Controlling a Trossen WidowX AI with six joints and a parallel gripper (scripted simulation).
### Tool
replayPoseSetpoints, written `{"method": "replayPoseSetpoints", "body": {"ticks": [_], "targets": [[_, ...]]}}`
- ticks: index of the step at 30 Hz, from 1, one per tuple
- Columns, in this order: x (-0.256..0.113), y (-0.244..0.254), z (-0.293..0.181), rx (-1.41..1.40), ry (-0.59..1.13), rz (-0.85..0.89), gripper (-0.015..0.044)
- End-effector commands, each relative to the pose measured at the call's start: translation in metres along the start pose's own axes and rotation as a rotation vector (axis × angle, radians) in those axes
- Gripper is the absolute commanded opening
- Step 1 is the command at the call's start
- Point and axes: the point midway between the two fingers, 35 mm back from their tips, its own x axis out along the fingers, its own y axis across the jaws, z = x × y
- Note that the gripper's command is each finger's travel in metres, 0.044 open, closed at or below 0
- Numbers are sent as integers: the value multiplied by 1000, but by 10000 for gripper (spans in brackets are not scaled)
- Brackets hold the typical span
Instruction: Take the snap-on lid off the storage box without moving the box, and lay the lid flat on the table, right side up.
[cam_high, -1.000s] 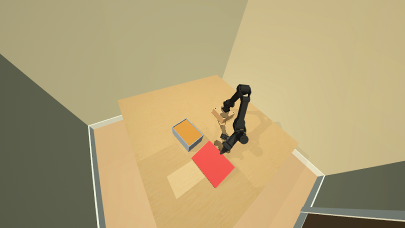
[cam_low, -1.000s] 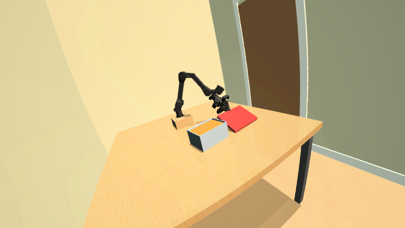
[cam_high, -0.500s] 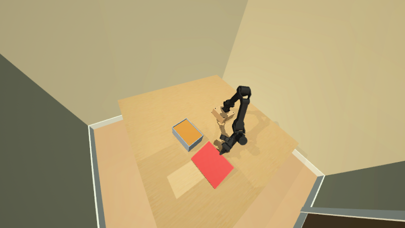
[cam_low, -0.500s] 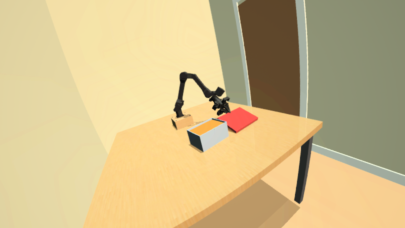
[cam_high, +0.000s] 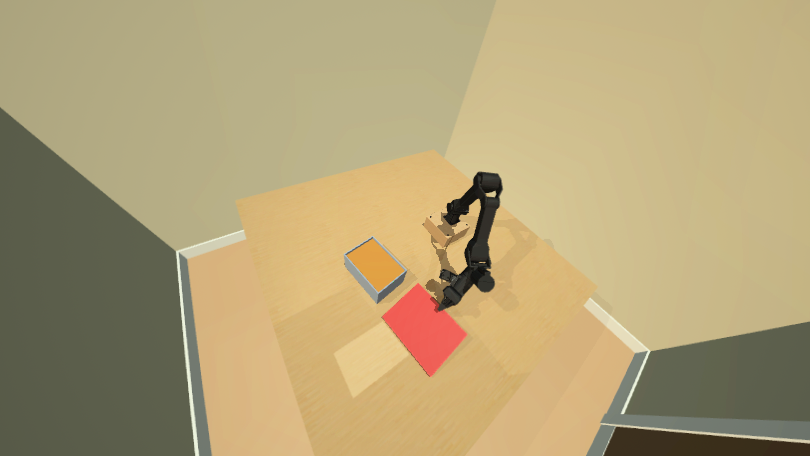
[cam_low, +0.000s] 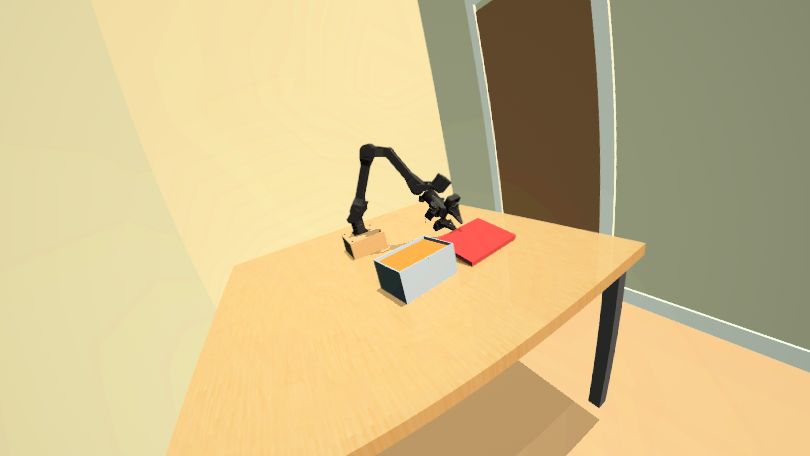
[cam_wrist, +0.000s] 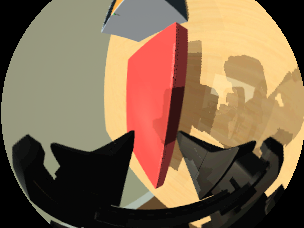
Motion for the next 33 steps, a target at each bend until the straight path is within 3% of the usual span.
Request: {"method": "replayPoseSetpoints", "body": {"ticks": [1,6,33], "targets": [[-2,-2,0,0,1,-1,327],[-9,-9,0,0,1,-2,440],[-51,-45,0,0,1,-6,440]]}}
